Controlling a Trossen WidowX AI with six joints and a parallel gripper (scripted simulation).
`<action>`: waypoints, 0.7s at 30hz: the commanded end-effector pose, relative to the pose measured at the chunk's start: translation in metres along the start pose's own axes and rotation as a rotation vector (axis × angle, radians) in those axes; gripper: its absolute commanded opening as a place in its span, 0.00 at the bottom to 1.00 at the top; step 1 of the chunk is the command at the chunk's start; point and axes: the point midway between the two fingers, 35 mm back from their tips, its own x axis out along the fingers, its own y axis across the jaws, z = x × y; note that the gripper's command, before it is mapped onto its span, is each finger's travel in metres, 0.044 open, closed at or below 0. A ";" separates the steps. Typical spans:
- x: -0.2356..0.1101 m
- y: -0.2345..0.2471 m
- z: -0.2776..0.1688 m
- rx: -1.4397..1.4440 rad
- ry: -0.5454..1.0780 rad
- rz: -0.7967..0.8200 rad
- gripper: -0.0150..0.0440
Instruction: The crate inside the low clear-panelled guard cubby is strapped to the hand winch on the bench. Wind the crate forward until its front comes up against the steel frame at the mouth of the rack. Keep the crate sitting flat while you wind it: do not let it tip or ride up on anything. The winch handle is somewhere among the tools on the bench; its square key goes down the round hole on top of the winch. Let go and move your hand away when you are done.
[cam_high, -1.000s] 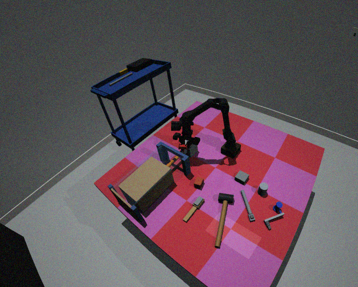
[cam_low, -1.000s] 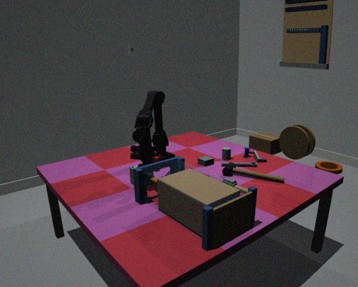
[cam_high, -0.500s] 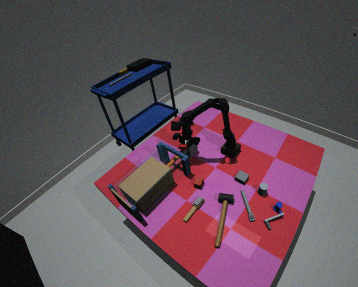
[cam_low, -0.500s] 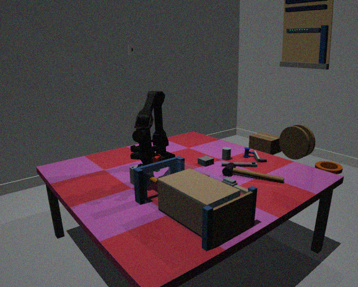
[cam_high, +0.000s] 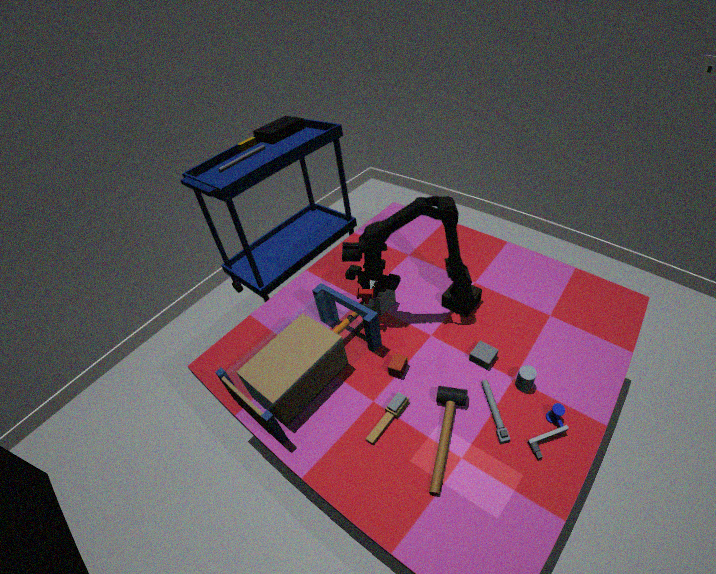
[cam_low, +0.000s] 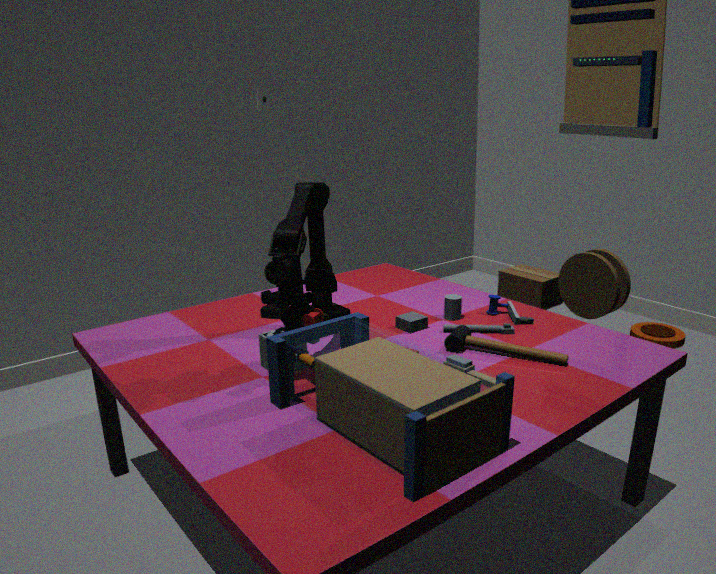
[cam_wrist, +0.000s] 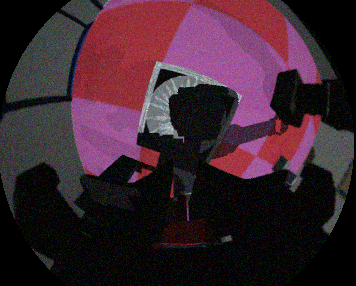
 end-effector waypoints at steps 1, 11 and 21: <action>0.004 0.001 0.001 0.010 -0.005 -0.003 0.25; 0.004 0.003 0.001 0.054 -0.008 0.003 0.25; 0.004 -0.003 0.001 -0.065 -0.001 -0.012 0.25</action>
